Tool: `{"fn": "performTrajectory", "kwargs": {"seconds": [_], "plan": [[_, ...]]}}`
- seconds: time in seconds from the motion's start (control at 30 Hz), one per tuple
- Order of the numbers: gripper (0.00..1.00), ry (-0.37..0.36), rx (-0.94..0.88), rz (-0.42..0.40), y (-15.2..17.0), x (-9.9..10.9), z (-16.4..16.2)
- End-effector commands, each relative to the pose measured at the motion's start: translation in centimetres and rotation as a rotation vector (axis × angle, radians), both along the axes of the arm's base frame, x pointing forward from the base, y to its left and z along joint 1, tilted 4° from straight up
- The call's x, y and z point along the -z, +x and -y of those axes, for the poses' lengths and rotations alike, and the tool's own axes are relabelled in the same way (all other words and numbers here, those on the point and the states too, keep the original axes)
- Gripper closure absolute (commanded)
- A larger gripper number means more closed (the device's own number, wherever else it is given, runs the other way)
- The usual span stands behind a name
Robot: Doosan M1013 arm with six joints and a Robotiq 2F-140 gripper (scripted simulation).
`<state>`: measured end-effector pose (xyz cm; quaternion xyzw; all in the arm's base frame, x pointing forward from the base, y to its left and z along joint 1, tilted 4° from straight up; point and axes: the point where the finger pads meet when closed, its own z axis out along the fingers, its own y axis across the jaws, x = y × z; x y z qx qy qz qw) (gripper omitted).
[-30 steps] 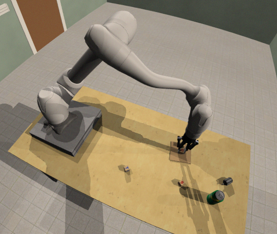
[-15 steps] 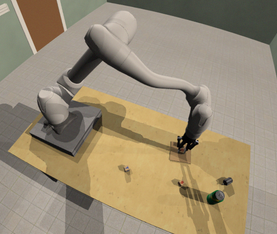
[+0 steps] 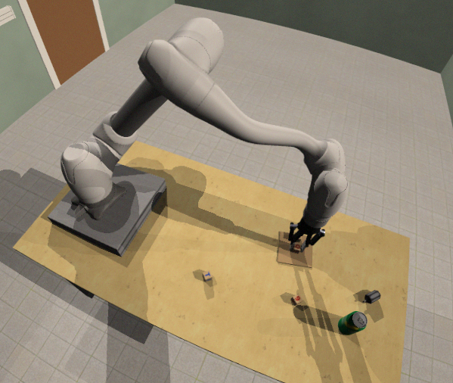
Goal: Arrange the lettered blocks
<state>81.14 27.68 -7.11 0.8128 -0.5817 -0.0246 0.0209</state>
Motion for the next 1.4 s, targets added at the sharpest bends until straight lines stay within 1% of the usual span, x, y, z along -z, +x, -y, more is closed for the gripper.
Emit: {"fn": "performTrajectory", "kwargs": {"seconds": [0.0,0.07,0.1,0.43,0.57,0.63,0.8,1.13,1.2,1.37], "plan": [[0.67,0.004,-0.006,-0.002,-0.3,0.4,-0.4],[0.67,0.004,-0.006,-0.002,-0.3,0.4,-0.4],[0.65,0.004,-0.006,-0.002,-0.3,0.4,-0.4],[0.65,0.004,-0.006,-0.002,-0.3,0.4,-0.4],[0.65,0.003,-0.006,-0.003,-0.3,-0.5,-0.4],[0.65,0.003,-0.006,-0.003,-0.3,-0.5,-0.4],[0.65,0.004,-0.006,0.001,0.1,-2.5,-0.5],[0.65,0.004,-0.005,0.001,0.5,-7.7,-0.4],[0.65,0.004,-0.005,0.001,0.5,-7.7,-0.4],[0.65,0.003,-0.005,0.001,0.5,-9.1,-0.4]]}}
